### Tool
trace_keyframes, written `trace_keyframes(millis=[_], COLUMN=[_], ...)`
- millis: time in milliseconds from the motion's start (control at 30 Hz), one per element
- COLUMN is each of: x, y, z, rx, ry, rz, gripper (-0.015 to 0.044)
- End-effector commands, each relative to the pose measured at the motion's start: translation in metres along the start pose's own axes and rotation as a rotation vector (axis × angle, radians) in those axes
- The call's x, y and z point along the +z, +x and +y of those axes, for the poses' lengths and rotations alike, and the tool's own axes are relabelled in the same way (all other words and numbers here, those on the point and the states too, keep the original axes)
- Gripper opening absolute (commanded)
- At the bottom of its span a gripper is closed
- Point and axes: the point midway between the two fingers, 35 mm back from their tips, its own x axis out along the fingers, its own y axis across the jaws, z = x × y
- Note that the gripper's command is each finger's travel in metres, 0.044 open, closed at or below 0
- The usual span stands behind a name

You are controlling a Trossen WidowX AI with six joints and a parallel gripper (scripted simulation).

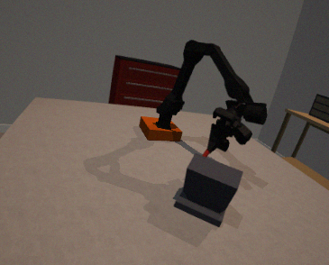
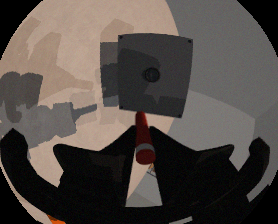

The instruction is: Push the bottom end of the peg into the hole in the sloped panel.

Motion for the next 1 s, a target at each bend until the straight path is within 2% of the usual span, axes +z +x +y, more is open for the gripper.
trace_keyframes(millis=[0, 967], x=[0.001, 0.018], y=[-0.003, -0.034], z=[0.002, 0.017], rx=[-0.022, -0.161], ry=[-0.002, -0.022], rz=[-0.007, -0.101], gripper=[0.0, 0.0])
